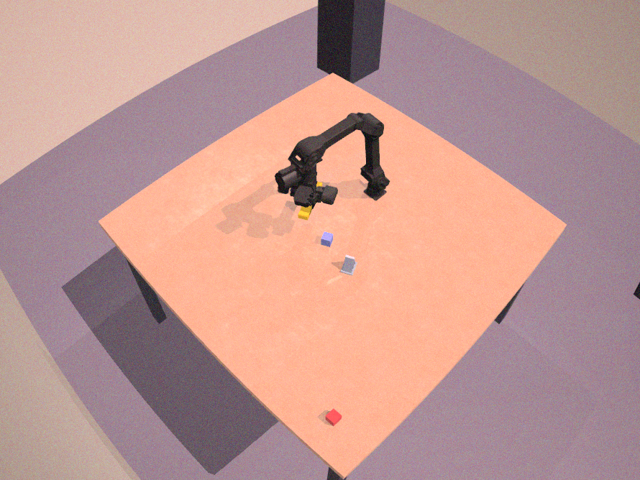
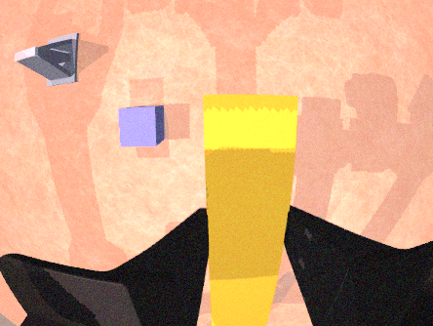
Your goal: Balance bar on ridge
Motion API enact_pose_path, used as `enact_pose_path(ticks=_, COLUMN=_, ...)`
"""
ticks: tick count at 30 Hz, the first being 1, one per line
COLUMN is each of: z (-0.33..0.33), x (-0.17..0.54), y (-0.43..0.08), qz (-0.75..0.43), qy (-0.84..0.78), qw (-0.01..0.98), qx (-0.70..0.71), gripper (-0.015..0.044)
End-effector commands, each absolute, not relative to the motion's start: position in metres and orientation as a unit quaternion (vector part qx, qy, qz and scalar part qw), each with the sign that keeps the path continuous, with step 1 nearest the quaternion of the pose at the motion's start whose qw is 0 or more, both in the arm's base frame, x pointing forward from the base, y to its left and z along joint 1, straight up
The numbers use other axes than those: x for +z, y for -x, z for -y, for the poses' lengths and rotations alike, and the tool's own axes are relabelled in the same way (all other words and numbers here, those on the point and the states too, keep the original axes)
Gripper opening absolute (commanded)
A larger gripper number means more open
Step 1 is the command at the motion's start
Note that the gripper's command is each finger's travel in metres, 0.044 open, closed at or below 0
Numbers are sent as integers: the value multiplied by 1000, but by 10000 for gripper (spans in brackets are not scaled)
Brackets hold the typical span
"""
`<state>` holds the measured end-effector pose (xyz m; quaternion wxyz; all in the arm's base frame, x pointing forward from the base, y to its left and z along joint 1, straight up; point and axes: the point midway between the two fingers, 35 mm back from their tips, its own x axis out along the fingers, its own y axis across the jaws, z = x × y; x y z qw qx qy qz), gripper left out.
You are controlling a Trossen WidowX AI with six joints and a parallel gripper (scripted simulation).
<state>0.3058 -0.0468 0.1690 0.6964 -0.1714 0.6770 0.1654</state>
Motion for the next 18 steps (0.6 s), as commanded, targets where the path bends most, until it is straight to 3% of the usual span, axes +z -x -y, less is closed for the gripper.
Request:
enact_pose_path(ticks=1, z=37, x=171, y=-312, qz=-677, qy=171, qw=698, qx=163, gripper=0)
enact_pose_path(ticks=18, z=-17, x=171, y=-336, qz=-676, qy=165, qw=700, qx=160, gripper=0)
